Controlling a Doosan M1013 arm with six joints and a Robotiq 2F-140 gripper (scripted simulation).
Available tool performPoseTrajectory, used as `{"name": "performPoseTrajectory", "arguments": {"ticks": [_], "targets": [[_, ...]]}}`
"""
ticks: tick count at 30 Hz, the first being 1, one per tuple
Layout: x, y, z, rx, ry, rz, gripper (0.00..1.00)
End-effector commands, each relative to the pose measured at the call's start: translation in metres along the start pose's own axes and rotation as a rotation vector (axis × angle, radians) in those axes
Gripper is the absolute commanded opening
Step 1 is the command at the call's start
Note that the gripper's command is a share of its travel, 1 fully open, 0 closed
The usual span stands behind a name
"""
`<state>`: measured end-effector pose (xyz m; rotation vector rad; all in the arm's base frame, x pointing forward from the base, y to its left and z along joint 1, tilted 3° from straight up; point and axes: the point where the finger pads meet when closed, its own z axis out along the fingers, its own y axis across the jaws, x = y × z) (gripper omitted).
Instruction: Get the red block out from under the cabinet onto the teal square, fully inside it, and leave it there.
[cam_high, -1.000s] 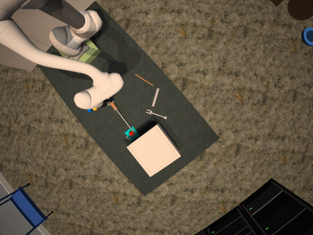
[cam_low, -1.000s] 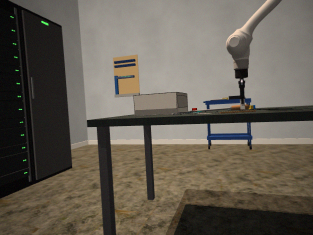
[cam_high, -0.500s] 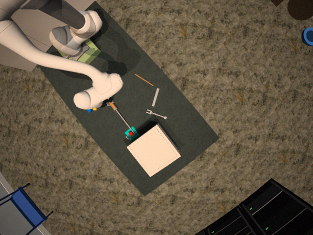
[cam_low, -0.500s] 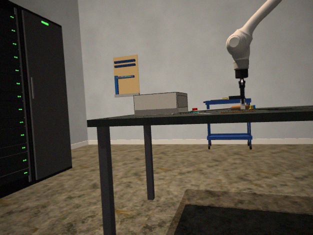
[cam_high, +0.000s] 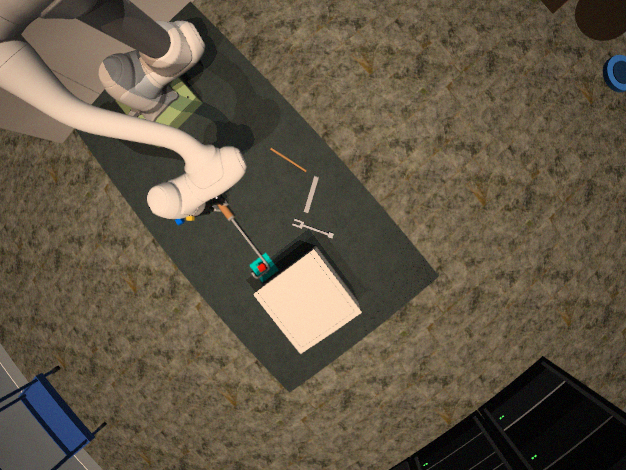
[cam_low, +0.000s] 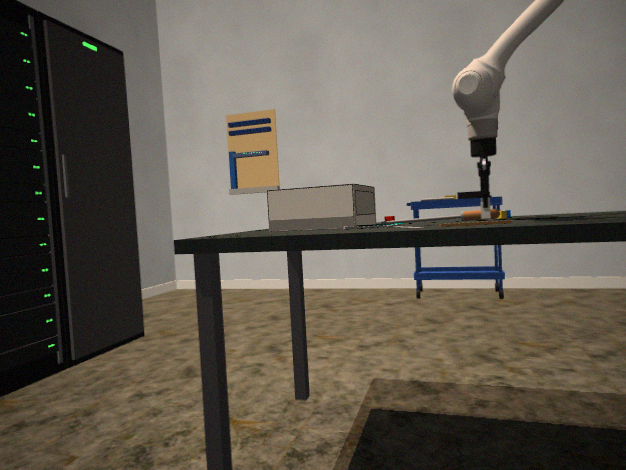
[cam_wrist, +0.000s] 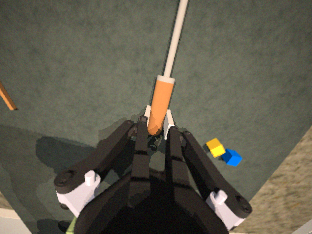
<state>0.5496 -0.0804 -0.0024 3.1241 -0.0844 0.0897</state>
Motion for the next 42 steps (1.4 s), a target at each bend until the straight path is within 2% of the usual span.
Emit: {"name": "performPoseTrajectory", "arguments": {"ticks": [1, 16, 25, 42], "targets": [[-0.003, 0.001, 0.001, 0.002, 0.001, -0.002, 0.00], [-0.003, 0.000, 0.001, 0.002, 0.001, -0.001, 0.00], [0.006, -0.017, 0.001, 0.002, 0.001, 0.004, 0.00], [0.006, -0.017, 0.001, 0.002, 0.001, 0.004, 0.00]]}}
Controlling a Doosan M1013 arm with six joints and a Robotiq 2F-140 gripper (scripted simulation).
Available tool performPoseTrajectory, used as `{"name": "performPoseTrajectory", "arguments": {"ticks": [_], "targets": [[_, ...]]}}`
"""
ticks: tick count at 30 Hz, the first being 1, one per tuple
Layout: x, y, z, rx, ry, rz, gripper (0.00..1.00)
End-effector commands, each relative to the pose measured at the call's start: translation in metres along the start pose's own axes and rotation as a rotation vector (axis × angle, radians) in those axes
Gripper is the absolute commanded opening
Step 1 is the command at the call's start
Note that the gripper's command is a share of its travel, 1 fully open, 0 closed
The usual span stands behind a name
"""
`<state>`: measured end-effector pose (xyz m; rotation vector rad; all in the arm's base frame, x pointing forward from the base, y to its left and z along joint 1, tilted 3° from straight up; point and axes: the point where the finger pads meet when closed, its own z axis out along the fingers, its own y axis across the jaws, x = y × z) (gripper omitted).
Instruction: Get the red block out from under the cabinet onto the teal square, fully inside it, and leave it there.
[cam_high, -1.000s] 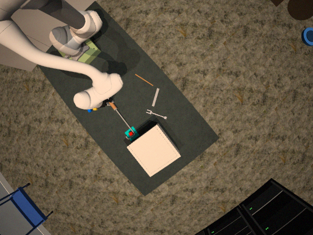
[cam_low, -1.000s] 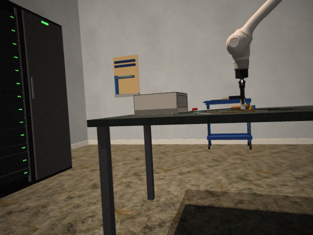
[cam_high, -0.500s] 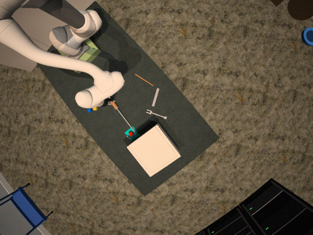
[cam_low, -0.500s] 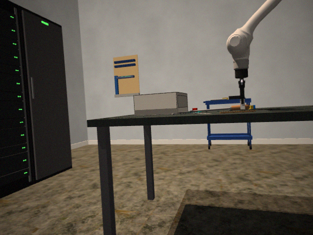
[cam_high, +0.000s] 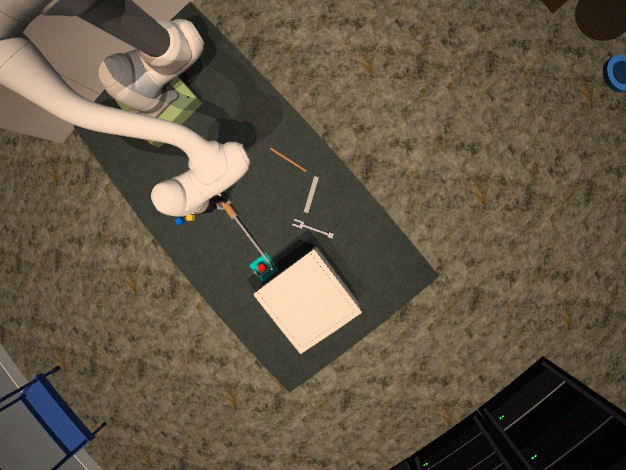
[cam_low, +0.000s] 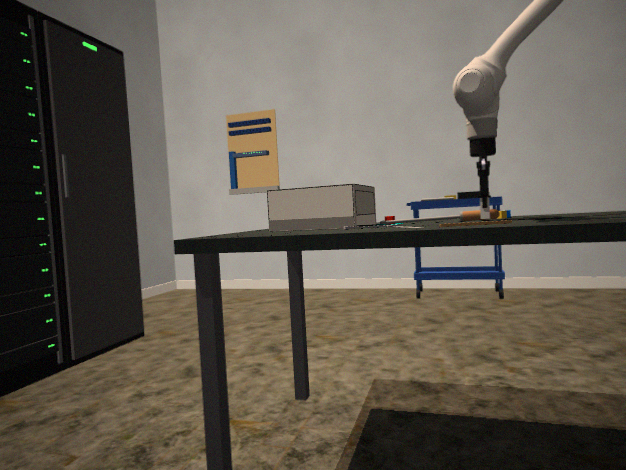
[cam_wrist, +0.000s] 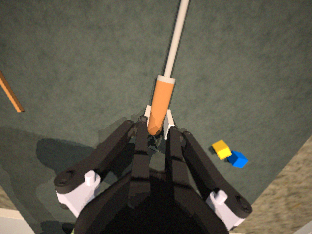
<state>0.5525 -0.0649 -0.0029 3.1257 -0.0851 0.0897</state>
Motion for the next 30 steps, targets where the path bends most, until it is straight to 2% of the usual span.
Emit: {"name": "performPoseTrajectory", "arguments": {"ticks": [1, 28, 29, 30], "targets": [[0.0037, -0.0013, 0.0004, 0.000, 0.002, 0.003, 0.00], [0.0037, -0.0013, 0.0004, 0.000, 0.002, 0.003, 0.00], [0.0037, -0.0013, 0.0004, 0.000, 0.002, 0.003, 0.34], [0.0037, -0.0013, 0.0004, 0.000, 0.002, 0.003, 0.34]]}}
